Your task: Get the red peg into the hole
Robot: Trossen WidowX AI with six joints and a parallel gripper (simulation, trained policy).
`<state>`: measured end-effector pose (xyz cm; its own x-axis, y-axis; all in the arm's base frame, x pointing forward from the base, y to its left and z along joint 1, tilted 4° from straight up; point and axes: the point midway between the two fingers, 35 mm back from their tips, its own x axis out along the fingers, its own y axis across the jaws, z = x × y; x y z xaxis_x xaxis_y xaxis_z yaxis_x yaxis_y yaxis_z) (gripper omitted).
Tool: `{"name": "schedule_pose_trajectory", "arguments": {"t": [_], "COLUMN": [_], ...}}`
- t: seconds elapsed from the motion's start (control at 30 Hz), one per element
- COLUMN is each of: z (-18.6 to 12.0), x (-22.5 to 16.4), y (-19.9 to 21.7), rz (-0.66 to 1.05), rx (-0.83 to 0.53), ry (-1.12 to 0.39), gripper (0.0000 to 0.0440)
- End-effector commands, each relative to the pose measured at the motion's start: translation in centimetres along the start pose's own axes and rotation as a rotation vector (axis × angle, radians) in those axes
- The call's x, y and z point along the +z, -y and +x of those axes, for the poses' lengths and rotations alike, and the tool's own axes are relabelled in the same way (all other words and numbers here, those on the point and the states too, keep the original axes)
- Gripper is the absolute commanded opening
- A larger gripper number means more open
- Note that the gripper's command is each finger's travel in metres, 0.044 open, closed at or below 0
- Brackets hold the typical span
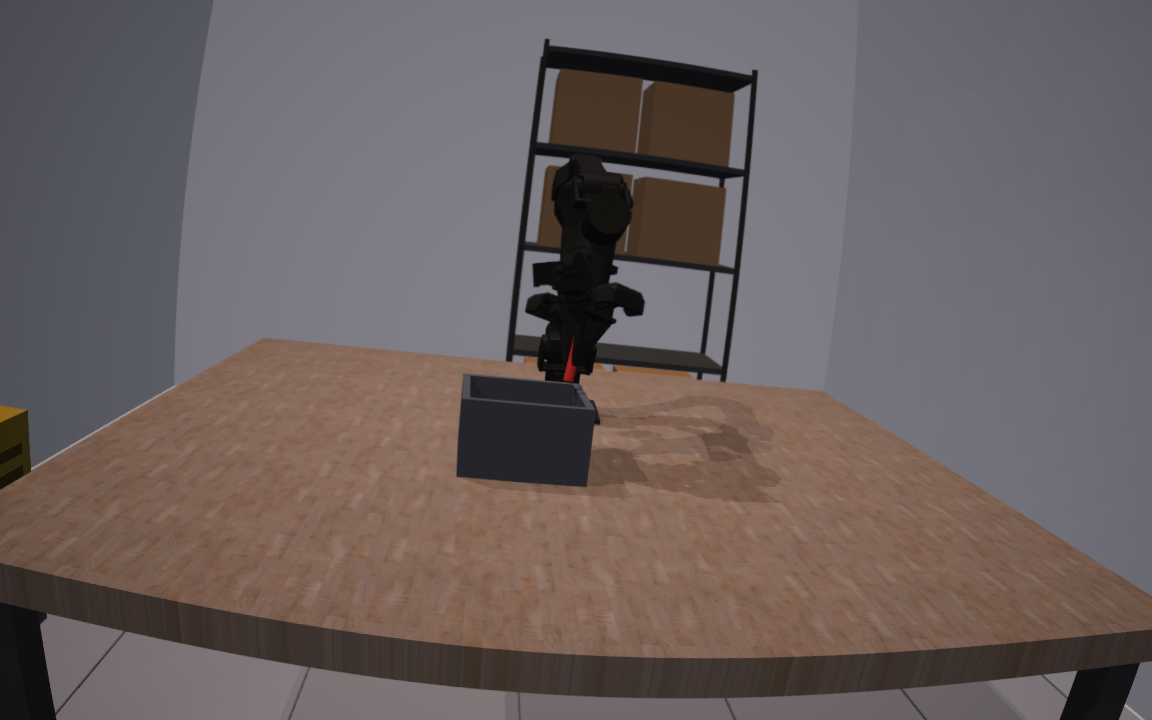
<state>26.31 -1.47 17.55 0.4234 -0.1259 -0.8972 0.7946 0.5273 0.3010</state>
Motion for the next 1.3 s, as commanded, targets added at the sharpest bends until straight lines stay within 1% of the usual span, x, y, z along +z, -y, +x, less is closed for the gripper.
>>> {"name": "schedule_pose_trajectory", "arguments": {"t": [0.0, 0.5, 0.77, 1.0, 1.03, 1.1, 1.27], "z": [0.8, 3.7, 5.4, 7.2, 7.4, 7.8, 8.4], "x": [1.1, 4.5, 5.1, 5.2, 5.2, 5.2, 5.3], "y": [0.1, 0.3, 0.5, 0.8, 0.8, 0.9, 1.1], "rz": [0.014, 0.07, 0.077, 0.064, 0.06, 0.05, 0.015], "rx": [-0.013, -0.036, -0.059, -0.096, -0.102, -0.114, -0.138], "ry": [0.017, 0.03, 0.001, -0.029, -0.033, -0.042, -0.06], "gripper": [0.0, 0.0009, 0.0012, 0.0003, 0.0007, 0.0034, 0.0153]}}
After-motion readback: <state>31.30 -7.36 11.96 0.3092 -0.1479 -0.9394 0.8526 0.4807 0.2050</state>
